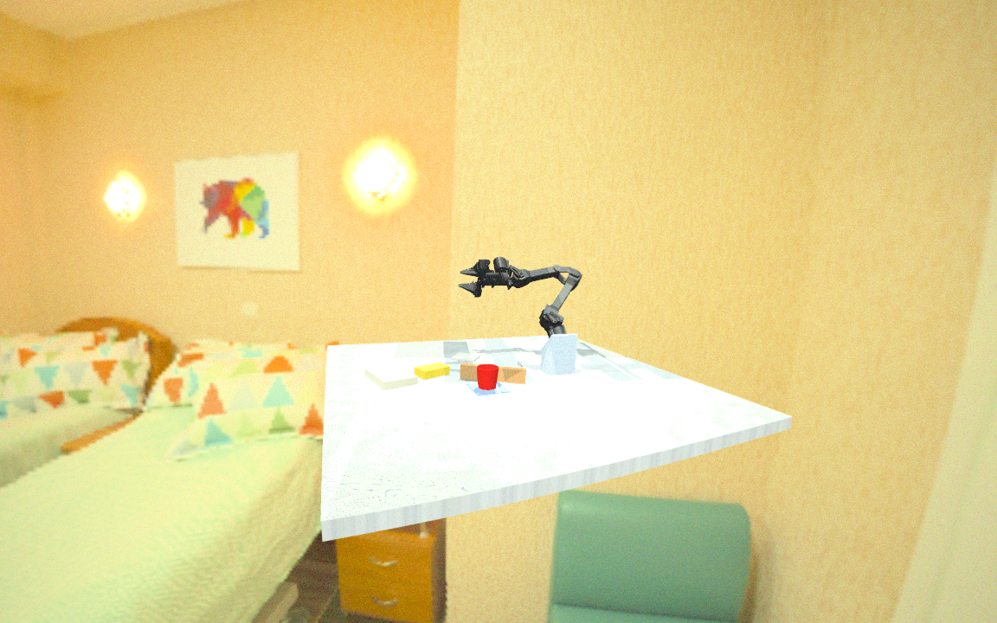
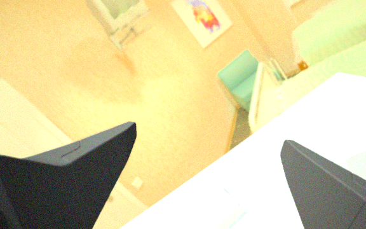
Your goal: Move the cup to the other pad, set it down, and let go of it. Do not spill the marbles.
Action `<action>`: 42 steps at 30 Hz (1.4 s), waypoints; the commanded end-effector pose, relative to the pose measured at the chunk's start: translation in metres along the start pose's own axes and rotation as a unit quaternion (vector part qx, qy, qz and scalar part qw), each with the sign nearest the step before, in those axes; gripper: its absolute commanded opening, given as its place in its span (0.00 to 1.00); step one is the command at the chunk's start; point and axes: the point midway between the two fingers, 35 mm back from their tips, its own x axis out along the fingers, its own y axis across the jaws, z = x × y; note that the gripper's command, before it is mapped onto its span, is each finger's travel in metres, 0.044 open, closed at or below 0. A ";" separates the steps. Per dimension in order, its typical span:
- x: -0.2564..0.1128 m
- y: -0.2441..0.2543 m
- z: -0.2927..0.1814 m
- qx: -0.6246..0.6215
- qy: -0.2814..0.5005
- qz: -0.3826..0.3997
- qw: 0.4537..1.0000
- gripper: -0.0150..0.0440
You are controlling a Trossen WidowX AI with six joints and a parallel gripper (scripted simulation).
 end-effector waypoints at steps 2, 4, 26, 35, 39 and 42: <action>0.003 0.001 -0.005 0.009 0.011 0.000 1.000 0.84; 0.013 0.005 -0.019 0.034 0.042 -0.002 0.999 0.75; 0.007 0.113 -0.325 0.181 0.527 -0.328 0.763 0.50; -0.037 0.116 -0.391 0.056 0.491 -0.493 0.716 0.50; -0.039 0.116 -0.394 0.048 0.483 -0.503 0.715 0.50; -0.042 0.116 -0.394 0.048 0.483 -0.503 0.715 0.50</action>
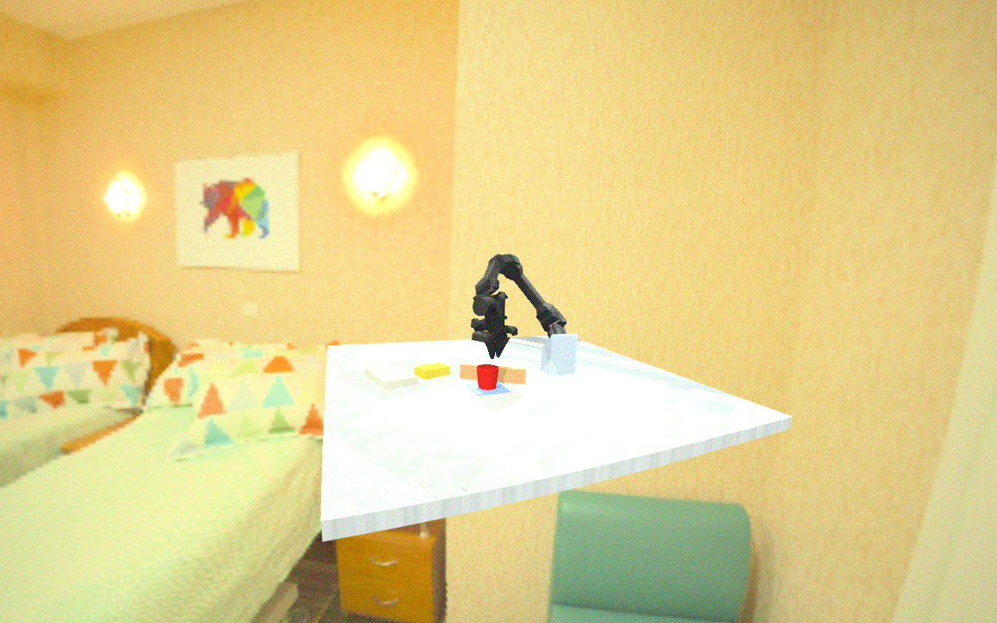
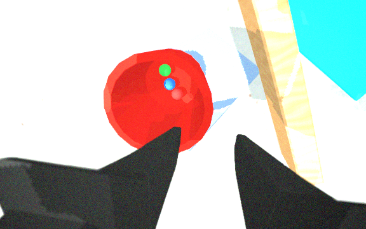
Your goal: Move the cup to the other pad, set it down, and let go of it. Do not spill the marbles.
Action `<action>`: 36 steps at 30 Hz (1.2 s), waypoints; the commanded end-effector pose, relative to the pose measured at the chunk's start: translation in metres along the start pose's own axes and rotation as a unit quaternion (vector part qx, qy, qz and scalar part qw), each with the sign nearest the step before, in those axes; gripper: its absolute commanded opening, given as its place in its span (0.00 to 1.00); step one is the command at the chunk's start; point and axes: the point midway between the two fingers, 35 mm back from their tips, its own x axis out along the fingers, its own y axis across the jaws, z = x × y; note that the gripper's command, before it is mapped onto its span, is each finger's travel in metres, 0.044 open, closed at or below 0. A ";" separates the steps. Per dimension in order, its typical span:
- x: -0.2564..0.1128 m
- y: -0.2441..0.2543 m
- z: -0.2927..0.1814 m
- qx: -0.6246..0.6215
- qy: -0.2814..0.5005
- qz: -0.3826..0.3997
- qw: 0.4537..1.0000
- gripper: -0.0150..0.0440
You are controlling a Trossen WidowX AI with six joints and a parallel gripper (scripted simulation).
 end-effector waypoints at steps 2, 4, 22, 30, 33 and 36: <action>0.000 0.001 0.002 0.008 -0.004 0.000 1.000 0.50; 0.002 0.001 0.002 0.008 -0.004 0.000 1.000 0.50; 0.031 0.003 0.002 0.008 -0.004 0.001 1.000 0.50; 0.044 0.002 0.003 0.008 -0.005 0.000 1.000 0.50; 0.049 0.002 0.003 0.008 -0.005 0.000 1.000 0.50; 0.053 0.002 0.003 0.008 -0.005 0.000 1.000 0.50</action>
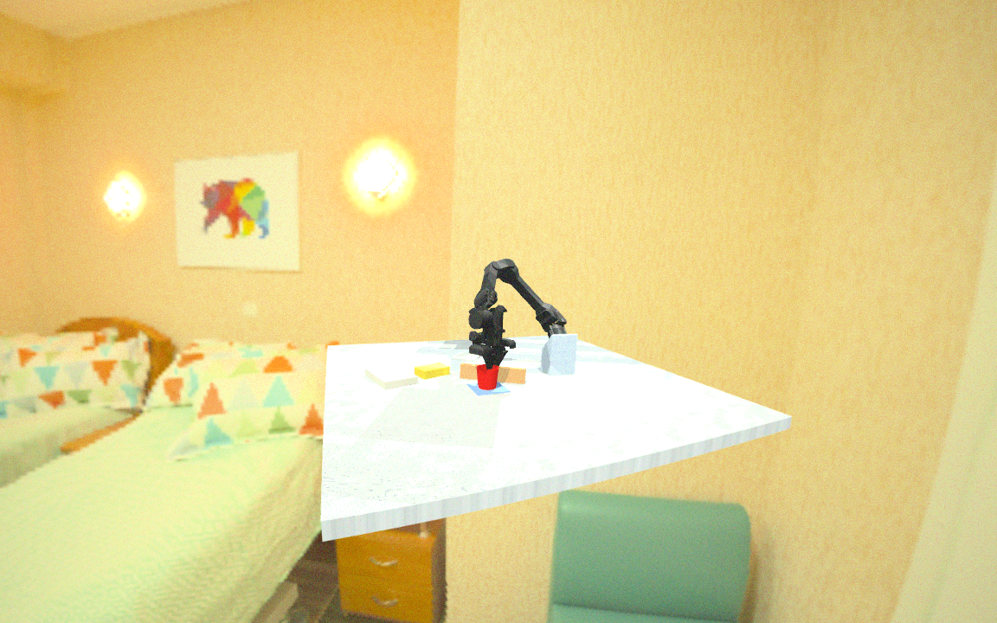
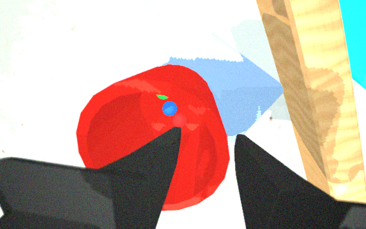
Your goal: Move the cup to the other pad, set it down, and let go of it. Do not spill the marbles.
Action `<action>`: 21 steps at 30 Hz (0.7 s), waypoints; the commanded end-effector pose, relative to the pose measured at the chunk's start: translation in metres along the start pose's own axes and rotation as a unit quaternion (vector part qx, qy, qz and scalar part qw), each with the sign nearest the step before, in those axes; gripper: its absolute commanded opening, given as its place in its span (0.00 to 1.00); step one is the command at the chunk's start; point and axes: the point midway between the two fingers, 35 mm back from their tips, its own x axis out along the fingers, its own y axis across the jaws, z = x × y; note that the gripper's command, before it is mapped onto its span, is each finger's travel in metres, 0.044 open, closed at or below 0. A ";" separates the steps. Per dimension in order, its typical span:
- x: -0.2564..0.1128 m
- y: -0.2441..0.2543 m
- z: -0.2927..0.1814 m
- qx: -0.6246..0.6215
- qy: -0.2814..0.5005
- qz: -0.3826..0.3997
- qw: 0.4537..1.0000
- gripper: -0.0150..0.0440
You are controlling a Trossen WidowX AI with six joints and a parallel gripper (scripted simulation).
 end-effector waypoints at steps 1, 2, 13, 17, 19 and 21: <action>0.009 -0.004 -0.001 -0.006 -0.002 -0.007 1.000 0.50; 0.011 -0.004 -0.001 -0.006 -0.002 -0.007 1.000 0.50; 0.018 -0.005 -0.001 -0.006 -0.003 -0.007 1.000 0.50; 0.016 -0.003 -0.001 -0.001 0.000 -0.005 1.000 0.37; 0.016 -0.003 -0.001 -0.001 0.000 -0.005 1.000 0.32; 0.016 -0.003 -0.001 -0.001 0.000 -0.005 1.000 0.29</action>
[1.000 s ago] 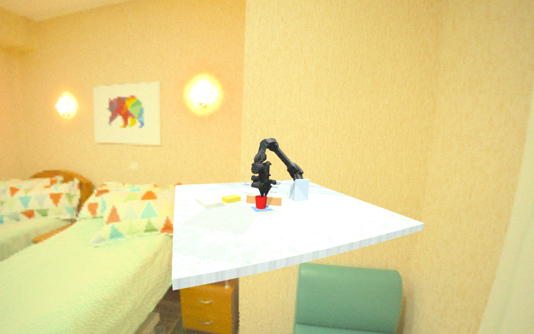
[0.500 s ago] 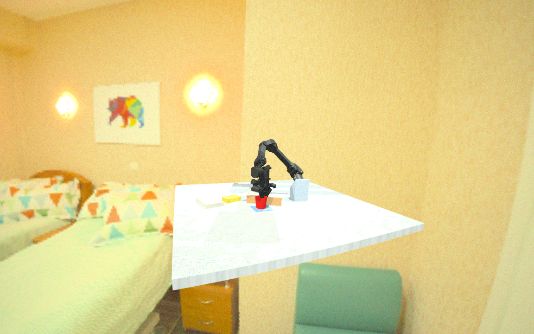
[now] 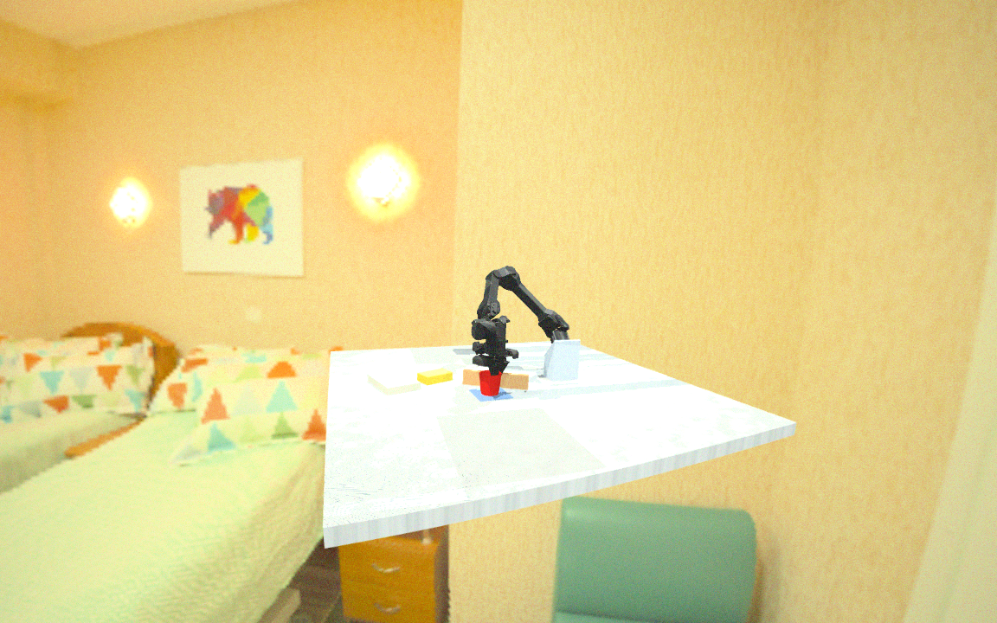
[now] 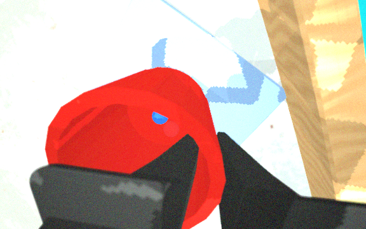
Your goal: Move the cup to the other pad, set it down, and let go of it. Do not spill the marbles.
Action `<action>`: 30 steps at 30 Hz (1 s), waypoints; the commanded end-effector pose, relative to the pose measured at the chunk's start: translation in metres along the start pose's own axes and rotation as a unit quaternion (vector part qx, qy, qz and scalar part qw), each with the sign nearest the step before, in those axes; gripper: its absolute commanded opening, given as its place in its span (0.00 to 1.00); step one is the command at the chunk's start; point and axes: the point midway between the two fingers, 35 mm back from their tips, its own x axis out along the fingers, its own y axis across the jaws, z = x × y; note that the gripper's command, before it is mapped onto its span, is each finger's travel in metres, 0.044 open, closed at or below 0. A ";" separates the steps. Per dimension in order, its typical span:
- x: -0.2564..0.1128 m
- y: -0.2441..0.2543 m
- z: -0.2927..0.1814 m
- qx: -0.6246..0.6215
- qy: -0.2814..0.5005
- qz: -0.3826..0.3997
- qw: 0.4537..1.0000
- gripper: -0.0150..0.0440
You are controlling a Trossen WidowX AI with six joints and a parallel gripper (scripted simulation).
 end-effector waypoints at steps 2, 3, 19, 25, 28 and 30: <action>0.000 0.000 0.000 0.000 0.000 0.000 1.000 0.27; 0.000 0.000 0.000 0.000 0.000 0.000 1.000 0.26; -0.050 0.003 -0.001 -0.003 0.001 -0.001 1.000 0.25; -0.073 0.002 -0.002 -0.004 0.000 -0.002 1.000 0.25; -0.079 0.001 -0.002 -0.004 0.000 -0.002 1.000 0.25; -0.079 0.002 -0.003 -0.004 0.000 -0.002 1.000 0.25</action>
